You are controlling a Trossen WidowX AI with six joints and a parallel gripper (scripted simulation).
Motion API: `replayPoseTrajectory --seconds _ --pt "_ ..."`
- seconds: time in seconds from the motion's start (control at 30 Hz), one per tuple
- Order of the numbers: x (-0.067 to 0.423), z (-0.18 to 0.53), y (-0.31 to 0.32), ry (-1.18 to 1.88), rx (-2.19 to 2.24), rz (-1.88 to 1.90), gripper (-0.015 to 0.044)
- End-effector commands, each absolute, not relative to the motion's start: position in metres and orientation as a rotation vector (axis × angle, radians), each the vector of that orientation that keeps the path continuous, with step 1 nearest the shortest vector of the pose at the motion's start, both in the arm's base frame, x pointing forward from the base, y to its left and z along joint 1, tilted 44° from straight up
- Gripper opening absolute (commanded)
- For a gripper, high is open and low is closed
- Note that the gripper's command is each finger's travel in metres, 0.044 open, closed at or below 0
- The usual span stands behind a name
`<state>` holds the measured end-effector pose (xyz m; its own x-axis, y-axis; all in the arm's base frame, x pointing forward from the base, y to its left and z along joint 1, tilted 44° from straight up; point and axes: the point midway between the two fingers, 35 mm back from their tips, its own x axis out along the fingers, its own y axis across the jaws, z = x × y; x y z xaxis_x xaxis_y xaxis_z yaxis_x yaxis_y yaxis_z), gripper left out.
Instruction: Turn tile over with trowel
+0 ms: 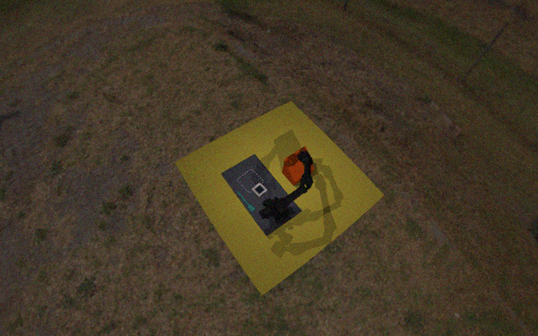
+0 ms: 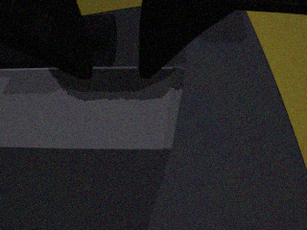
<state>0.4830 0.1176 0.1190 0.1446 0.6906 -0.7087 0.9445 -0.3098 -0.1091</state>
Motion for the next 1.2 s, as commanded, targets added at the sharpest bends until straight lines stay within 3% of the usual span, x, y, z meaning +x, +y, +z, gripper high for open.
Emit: replayPoseTrajectory --seconds 0.0,1.17 --pt "0.482 0.117 0.119 1.57 2.062 -0.974 0.01" --pt "0.463 0.058 0.082 1.569 2.06 -0.978 0.01"
